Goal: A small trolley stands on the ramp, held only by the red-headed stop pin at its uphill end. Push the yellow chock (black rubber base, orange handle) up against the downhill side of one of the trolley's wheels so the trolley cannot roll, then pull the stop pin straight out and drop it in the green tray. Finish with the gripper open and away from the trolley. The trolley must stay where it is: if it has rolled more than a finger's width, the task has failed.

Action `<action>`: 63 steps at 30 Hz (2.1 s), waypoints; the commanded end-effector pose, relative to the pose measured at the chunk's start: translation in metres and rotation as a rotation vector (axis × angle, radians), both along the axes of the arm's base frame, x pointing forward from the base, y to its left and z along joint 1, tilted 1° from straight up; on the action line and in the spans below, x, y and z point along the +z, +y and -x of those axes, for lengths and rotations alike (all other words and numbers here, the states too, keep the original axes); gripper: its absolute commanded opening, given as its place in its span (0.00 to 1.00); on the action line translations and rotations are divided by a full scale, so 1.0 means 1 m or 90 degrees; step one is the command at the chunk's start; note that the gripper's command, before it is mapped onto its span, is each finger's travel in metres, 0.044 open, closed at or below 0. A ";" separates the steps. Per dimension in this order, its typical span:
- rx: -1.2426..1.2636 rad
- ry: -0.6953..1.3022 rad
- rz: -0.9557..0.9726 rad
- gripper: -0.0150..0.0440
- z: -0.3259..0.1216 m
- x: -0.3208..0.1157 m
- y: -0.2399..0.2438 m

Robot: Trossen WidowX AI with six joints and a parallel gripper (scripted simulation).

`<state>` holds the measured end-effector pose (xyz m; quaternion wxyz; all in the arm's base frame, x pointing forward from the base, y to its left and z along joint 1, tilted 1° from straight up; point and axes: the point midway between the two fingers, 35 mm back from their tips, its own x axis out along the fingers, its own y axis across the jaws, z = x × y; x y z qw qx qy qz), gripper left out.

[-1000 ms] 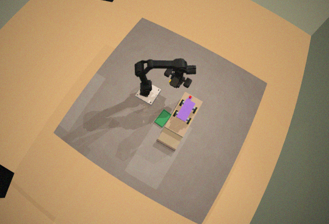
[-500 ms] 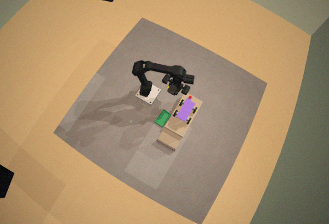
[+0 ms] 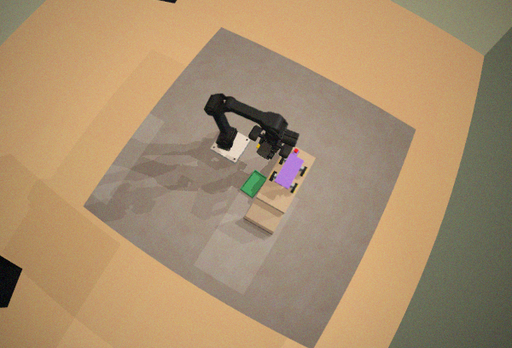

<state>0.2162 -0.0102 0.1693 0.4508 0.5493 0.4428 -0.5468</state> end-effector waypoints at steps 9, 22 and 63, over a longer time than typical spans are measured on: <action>0.001 -0.001 0.005 0.25 -0.001 -0.002 -0.040; 0.001 -0.001 0.008 0.25 -0.001 -0.005 -0.090; -0.343 0.002 -0.014 0.25 -0.003 -0.008 -0.186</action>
